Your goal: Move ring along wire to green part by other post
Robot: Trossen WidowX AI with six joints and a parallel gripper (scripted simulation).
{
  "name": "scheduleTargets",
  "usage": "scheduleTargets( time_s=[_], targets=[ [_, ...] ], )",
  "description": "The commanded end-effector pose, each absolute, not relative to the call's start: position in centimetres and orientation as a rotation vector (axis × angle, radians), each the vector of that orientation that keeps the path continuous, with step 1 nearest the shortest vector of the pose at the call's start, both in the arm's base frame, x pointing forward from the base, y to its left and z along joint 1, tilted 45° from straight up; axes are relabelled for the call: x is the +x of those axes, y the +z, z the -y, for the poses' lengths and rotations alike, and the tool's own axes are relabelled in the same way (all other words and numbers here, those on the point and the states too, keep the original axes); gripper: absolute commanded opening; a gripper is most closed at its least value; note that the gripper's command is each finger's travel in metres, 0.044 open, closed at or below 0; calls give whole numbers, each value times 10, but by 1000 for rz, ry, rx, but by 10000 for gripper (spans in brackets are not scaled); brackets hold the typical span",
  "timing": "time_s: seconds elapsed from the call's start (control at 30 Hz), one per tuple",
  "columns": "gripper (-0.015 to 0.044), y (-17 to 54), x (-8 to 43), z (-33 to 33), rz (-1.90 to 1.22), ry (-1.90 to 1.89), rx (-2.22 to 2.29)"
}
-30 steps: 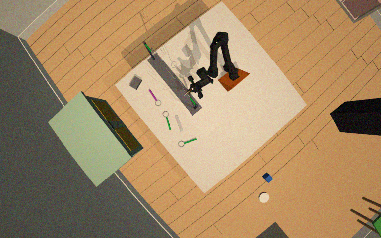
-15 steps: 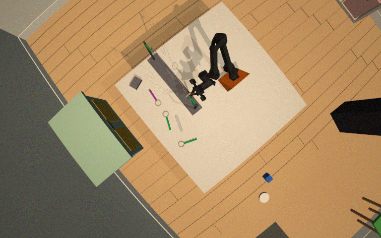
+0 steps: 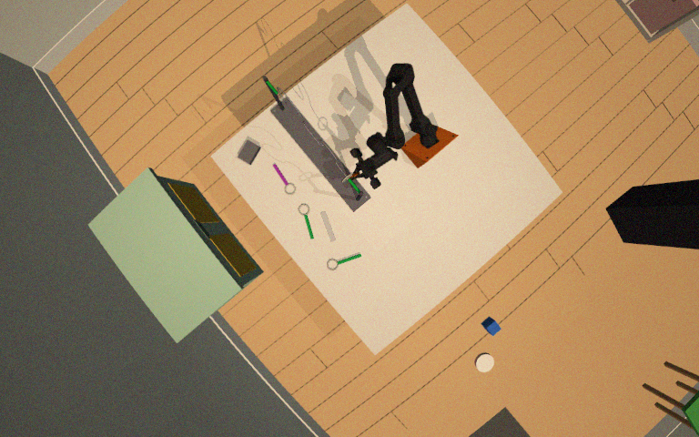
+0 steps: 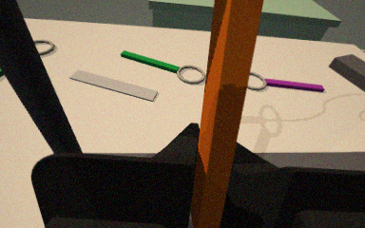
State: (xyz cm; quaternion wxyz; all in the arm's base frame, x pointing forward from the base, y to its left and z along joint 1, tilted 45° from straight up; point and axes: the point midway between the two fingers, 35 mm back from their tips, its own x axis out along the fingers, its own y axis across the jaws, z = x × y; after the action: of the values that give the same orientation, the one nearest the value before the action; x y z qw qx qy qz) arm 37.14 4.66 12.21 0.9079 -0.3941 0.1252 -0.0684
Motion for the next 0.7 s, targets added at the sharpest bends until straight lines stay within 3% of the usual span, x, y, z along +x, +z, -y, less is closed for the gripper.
scheduleTargets(
  time_s=[0.0,0.67],
  targets=[
    [-150,117,371,-49,-263,-144,-811],
    [-150,104,369,-62,-262,-143,-810]
  ],
)
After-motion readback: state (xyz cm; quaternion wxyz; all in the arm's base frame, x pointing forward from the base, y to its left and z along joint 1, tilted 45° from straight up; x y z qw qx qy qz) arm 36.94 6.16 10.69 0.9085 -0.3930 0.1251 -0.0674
